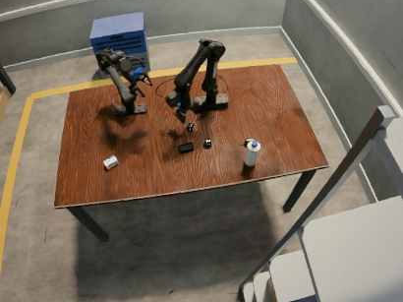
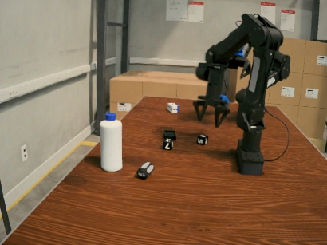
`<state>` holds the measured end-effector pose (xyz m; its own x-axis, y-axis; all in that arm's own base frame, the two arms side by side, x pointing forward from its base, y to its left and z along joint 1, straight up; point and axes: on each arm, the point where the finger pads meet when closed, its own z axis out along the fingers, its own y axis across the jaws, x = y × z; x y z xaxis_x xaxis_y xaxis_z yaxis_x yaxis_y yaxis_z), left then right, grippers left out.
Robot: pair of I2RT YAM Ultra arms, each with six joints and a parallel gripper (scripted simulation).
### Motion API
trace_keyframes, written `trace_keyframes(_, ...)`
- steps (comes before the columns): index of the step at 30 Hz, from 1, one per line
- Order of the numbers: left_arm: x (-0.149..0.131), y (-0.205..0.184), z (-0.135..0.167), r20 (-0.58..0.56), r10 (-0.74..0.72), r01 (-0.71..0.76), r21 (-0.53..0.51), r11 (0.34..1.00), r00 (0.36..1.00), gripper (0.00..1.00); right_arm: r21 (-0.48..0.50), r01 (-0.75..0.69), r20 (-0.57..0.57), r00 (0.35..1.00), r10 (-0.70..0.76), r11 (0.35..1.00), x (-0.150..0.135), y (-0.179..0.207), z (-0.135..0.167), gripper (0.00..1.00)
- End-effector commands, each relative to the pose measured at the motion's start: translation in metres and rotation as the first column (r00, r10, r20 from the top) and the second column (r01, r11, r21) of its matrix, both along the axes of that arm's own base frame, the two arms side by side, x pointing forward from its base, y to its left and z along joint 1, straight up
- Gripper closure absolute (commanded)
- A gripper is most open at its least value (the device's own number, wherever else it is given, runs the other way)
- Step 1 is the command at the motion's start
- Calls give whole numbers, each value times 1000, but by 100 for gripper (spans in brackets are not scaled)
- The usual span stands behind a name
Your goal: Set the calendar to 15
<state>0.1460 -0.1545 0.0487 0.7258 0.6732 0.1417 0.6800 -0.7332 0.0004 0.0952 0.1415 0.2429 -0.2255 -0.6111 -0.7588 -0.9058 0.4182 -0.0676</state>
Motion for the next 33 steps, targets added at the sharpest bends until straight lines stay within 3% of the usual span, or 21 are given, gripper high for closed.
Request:
trace_keyframes(1,-6,6,10,80,-197,191,77,979,977,0,2,84,7,996,-84,996,-16,-22,-5,0)
trace_keyframes(5,-14,2,14,113,-337,323,124,938,935,0,46,196,34,980,-198,979,-15,-41,-3,0)
trace_keyframes(7,-14,2,14,113,-337,323,124,938,935,0,46,196,34,980,-198,979,-15,-41,-3,0)
trace_keyframes(14,-24,-4,19,142,-479,455,171,874,866,0,115,429,60,897,-437,896,-6,-73,-1,0)
trace_keyframes(18,-28,-6,20,150,-524,497,184,848,838,0,148,463,69,876,-477,874,-9,-82,0,0)
trace_keyframes(24,-31,-8,21,155,-553,525,191,830,818,0,176,415,76,898,-433,892,-15,-81,1,0)
trace_keyframes(33,-36,-10,22,162,-596,565,202,800,786,0,222,49,86,994,-70,974,-46,-63,2,0)
